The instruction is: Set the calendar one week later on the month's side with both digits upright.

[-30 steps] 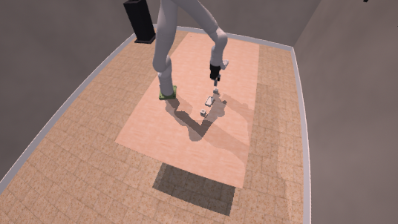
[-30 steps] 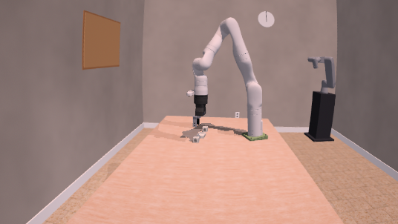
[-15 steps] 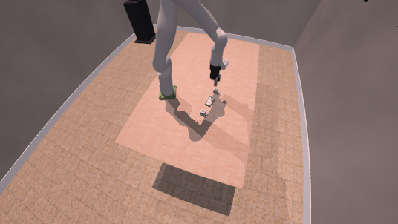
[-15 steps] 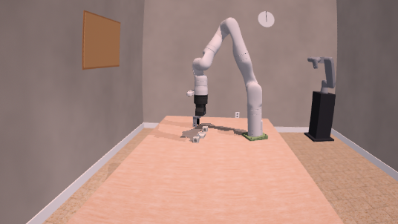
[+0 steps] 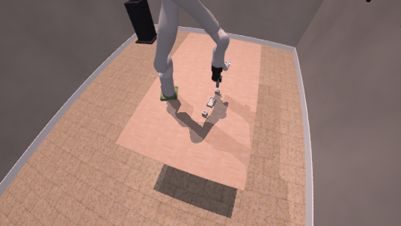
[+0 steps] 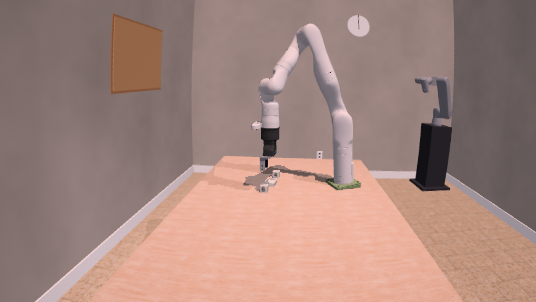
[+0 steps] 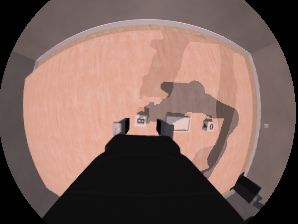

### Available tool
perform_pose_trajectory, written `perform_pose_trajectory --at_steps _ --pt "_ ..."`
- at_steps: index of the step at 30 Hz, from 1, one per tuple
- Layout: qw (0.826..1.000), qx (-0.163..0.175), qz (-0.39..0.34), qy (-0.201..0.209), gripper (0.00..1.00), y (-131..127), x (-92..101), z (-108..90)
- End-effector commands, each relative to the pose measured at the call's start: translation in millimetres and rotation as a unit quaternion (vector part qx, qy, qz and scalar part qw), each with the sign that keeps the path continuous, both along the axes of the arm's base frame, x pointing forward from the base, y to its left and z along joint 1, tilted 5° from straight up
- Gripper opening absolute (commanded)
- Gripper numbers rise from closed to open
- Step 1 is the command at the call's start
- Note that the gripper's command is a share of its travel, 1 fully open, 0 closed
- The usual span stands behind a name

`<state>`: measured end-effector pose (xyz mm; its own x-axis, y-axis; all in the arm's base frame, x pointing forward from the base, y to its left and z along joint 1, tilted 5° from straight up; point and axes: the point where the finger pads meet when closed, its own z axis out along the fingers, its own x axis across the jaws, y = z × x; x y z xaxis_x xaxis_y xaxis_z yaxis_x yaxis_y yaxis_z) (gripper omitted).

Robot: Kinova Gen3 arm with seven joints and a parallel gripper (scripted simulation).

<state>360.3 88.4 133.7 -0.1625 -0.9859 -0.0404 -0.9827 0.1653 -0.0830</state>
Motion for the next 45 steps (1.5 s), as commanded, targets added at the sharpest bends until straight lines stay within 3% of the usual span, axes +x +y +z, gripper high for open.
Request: perform_pose_trajectory --at_steps 1,24,39,45 --pt "1.000 -0.001 0.005 0.000 1.00 -5 1.4 -0.2" --pt "0.987 -0.017 0.159 0.000 1.00 -48 6.9 -5.9" --pt "0.949 -0.029 0.314 -0.001 1.00 -92 2.7 -11.1" --pt "0.921 -0.035 0.388 -0.003 1.00 -114 -2.8 -13.2"
